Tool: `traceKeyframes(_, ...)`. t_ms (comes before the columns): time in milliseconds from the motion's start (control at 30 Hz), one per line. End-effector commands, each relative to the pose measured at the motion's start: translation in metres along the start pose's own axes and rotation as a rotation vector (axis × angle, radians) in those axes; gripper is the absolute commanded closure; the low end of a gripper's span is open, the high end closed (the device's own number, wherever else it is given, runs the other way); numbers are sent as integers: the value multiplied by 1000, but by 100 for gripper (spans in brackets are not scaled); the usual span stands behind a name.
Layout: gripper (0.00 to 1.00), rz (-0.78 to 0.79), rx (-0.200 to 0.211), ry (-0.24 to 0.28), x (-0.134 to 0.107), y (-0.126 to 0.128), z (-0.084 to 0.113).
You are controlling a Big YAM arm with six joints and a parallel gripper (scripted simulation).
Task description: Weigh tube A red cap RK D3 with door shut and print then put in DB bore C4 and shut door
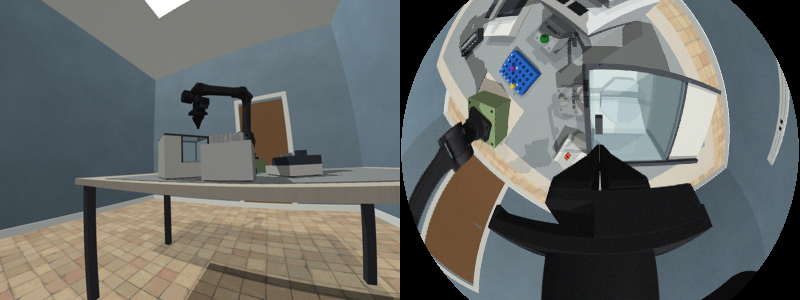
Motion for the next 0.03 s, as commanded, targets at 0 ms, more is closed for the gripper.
traceKeyframes(0, 100, -1, -36, -2, -1, -9, 14)
Point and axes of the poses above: the point where the finger pads meet when closed, its own z axis back along the fingers, its own y axis across the jaws, x = y × z, the point moved 4 cm from there along z, back along the fingers, and after that the axes turned 1 degree about -z, right-handed, at the moved point
